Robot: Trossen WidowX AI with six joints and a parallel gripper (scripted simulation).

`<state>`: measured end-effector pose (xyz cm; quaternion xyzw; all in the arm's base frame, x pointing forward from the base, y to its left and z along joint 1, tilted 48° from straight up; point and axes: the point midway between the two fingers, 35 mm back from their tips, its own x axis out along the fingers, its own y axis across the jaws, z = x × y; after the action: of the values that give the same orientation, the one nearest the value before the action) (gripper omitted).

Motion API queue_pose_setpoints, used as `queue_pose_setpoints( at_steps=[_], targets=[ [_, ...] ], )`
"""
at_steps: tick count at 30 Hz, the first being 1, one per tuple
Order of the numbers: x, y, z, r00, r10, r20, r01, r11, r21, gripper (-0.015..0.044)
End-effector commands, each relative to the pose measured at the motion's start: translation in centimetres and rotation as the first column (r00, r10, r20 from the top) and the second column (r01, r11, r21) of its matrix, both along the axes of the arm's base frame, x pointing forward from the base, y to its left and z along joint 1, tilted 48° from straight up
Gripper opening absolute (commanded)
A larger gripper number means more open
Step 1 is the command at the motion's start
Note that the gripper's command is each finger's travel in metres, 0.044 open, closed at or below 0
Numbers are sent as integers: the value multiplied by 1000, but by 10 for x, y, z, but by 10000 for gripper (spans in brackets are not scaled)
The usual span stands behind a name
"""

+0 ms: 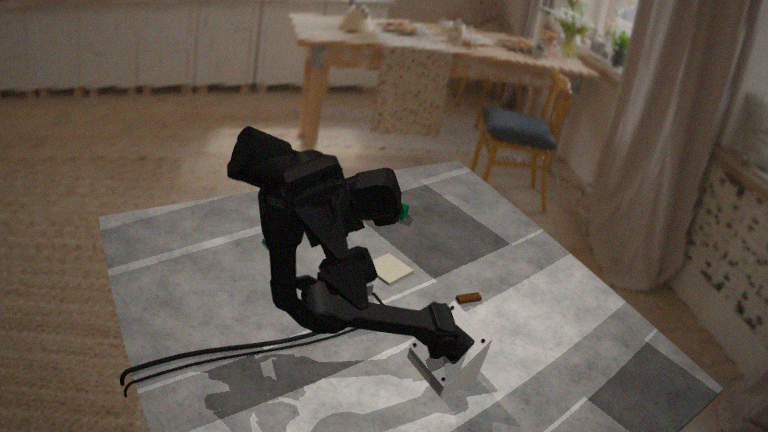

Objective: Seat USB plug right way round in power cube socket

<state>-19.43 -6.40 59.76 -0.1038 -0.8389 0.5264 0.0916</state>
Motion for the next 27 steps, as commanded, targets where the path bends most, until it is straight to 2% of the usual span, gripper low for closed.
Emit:
queue_pose_setpoints(
  at_steps=[1, 3, 5, 9, 12, 16, 21, 27],
  targets=[
    [0, -2, 0, 1000, 11, 0, -11, 1000, 3, 426],
    [4, -20, -2, 995, 100, 3, -100, 995, 23, 440],
    [4, -57, -10, 972, 233, 22, -234, 969, 82, 440],
    [19, -138, -37, 858, 505, 94, -514, 838, 185, 440],
    [41, -188, -62, 741, 651, 167, -671, 702, 238, 440],
    [89, -252, -105, 521, 799, 301, -848, 447, 284, 440],
    [169, -304, -172, 207, 843, 497, -960, 79, 267, 440],
    [272, -318, -256, -130, 691, 711, -937, -320, 141, 440]
  ],
)
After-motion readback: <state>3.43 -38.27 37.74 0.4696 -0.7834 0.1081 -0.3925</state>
